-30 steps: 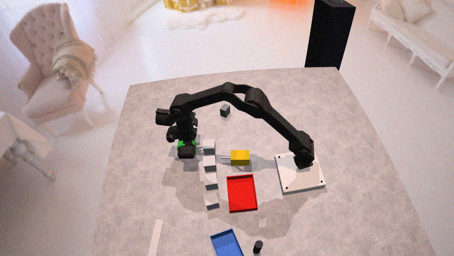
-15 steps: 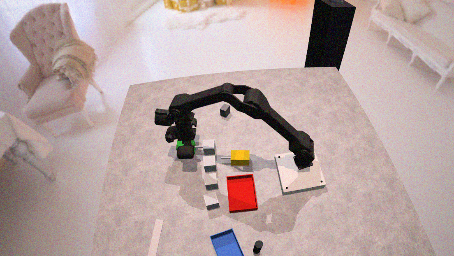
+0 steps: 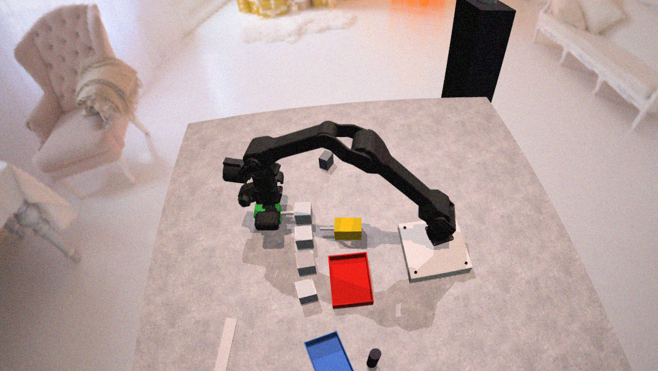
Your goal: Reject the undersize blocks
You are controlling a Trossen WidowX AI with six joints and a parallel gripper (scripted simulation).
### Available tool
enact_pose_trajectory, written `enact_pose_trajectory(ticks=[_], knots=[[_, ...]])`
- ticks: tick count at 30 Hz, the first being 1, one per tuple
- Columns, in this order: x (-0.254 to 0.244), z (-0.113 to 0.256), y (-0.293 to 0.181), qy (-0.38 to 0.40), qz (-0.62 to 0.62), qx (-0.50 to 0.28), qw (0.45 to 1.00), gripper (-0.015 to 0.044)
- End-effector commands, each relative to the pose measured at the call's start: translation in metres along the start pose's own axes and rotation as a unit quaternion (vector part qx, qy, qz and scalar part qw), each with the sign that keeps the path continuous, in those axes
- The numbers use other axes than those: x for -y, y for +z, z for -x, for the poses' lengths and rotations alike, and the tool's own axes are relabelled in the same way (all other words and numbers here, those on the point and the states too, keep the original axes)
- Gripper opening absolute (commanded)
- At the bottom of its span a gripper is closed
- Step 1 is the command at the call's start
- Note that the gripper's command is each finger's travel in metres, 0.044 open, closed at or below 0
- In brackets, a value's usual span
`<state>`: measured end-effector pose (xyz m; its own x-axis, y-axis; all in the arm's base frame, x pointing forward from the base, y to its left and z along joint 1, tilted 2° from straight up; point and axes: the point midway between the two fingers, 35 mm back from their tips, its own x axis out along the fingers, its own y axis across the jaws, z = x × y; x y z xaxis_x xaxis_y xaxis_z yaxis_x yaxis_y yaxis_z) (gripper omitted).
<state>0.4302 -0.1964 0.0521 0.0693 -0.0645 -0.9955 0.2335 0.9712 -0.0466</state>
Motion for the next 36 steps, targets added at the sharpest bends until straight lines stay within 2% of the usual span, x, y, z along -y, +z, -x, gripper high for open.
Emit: enact_pose_trajectory(ticks=[1,36], knots=[[-0.0001,0.0044,0.0038,0.001,-0.003,0.007,1.000,0.0000],[-0.0001,0.0047,0.0135,0.001,-0.003,0.008,1.000,0.0000]])
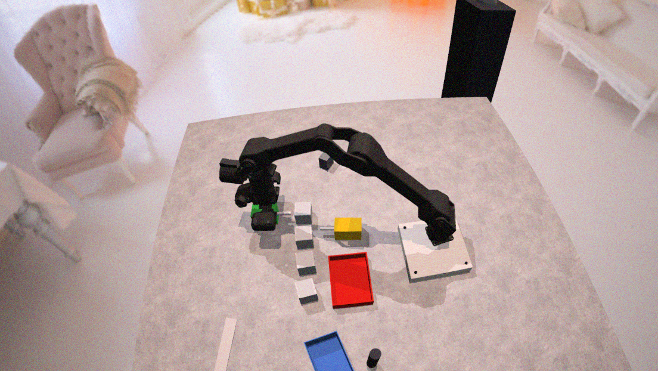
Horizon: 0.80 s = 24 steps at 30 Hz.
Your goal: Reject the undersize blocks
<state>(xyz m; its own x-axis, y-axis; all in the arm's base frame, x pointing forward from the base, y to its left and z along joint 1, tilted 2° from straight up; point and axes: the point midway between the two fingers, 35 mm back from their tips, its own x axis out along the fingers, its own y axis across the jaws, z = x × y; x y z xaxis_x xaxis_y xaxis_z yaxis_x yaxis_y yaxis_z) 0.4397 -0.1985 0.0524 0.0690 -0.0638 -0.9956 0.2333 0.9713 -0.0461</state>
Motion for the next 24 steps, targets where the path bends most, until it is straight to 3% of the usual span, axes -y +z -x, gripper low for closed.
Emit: enact_pose_trajectory(ticks=[1,13,18,24], knots=[[0.000,0.005,0.004,0.000,-0.003,0.008,1.000,0.0000],[0.000,0.006,0.007,0.000,-0.003,0.008,1.000,0.0000],[0.000,0.035,0.001,0.000,0.000,-0.001,1.000,0.0000],[-0.001,0.037,-0.002,0.003,0.001,-0.015,1.000,0.0000]])
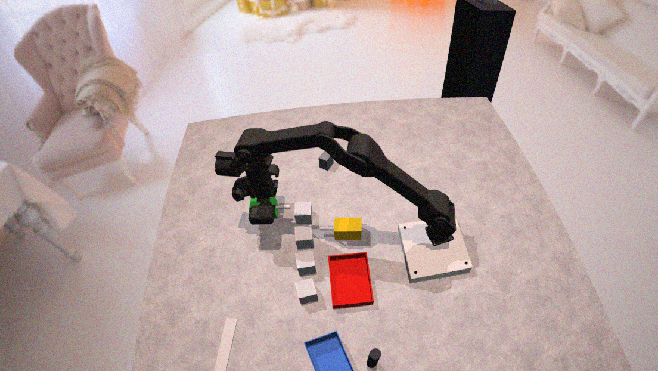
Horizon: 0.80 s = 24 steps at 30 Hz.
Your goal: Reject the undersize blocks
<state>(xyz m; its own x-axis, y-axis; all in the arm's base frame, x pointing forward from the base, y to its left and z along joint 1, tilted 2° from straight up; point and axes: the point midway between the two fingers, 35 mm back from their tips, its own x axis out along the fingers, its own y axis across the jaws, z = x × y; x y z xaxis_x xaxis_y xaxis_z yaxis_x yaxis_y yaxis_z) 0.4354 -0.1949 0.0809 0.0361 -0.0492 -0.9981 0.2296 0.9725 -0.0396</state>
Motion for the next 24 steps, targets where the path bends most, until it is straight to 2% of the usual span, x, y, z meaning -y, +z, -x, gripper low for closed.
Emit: enact_pose_trajectory(ticks=[1,12,18,24], knots=[[0.000,0.007,0.001,0.000,-0.001,0.002,1.000,0.0000],[0.000,0.000,-0.001,0.001,0.000,-0.004,1.000,0.0000],[-0.003,0.009,-0.002,0.001,0.001,-0.007,1.000,0.0000],[-0.078,0.043,-0.010,0.001,0.040,0.008,0.999,0.0000]])
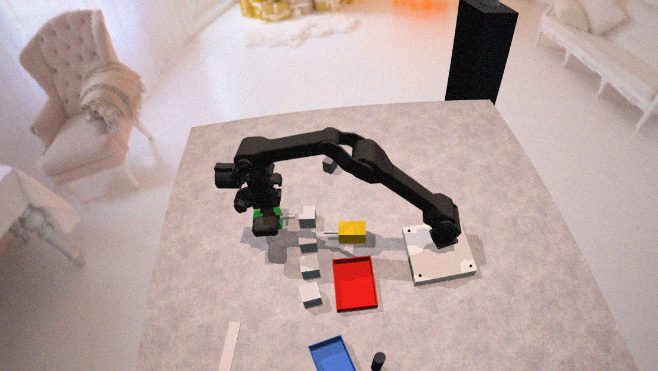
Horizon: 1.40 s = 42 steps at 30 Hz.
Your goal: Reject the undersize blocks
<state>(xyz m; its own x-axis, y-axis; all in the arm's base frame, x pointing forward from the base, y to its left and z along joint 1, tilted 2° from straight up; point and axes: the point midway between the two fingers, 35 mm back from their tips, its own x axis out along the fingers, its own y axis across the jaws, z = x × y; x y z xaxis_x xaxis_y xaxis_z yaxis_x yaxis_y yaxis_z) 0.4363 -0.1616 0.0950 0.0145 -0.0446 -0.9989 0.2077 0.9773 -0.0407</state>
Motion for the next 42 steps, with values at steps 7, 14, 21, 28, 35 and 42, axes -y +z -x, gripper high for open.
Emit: enact_pose_trajectory(ticks=[7,14,21,28,35,42], knots=[[-0.057,0.026,-0.003,0.001,0.034,0.021,0.999,0.0000],[-0.060,0.013,0.001,0.001,0.034,0.021,0.999,0.0000],[-0.059,-0.003,0.002,0.001,0.034,0.021,0.999,0.0000],[-0.058,-0.016,0.004,0.001,0.034,0.021,0.999,0.0000],[-0.057,-0.032,0.007,0.001,0.034,0.022,0.999,0.0000],[-0.056,-0.038,0.008,0.001,0.034,0.022,0.999,0.0000]])
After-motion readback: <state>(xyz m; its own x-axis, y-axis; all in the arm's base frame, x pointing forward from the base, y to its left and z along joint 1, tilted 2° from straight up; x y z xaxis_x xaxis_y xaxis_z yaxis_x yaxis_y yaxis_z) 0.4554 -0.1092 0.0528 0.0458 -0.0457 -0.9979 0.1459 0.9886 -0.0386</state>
